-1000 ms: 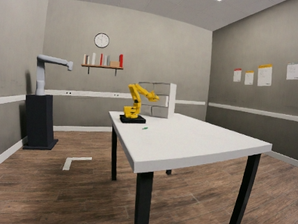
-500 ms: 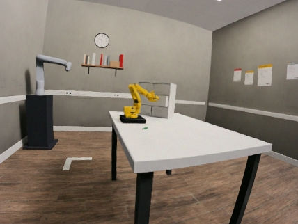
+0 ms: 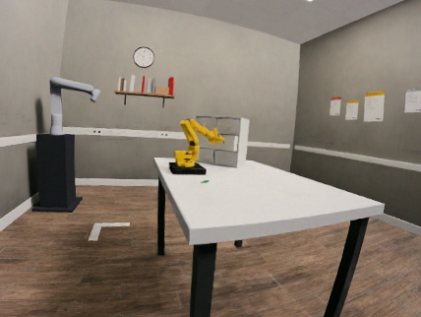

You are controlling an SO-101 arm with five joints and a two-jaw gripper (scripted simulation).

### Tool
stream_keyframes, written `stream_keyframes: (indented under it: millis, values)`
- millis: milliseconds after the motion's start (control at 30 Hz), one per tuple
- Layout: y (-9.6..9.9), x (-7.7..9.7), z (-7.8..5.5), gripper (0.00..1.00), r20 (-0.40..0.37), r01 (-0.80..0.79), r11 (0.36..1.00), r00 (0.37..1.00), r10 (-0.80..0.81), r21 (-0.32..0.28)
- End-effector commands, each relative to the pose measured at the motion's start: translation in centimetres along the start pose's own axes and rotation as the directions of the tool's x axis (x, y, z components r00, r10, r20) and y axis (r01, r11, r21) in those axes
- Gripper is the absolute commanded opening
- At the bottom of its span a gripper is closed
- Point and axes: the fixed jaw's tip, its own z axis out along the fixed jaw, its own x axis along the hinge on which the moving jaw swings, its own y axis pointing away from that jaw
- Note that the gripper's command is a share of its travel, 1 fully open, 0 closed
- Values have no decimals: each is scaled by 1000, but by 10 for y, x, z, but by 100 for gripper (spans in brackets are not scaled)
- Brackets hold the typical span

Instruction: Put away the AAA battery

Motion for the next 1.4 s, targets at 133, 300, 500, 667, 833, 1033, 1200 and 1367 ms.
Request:
stream_keyframes:
  millis: [133,300,500,667,833,1033,1200,1367]
  values:
    - [-1,4,-4,0,-12,5,1000,1000,-5,7]
    - [-1,4,-4,0,-12,5,1000,1000,-5,7]
    - [-1,4,-4,0,-12,5,1000,1000,-5,7]
    - [-1,5,-5,0,-13,4,1000,1000,-4,8]
    - [-1,6,-8,0,-15,3,1000,1000,-3,11]
    - [-1,7,-11,0,-18,1,1000,1000,-1,14]
    - [-1,8,-13,0,-19,1,1000,1000,0,16]
    - [-1,8,-13,0,-19,1,1000,1000,0,16]
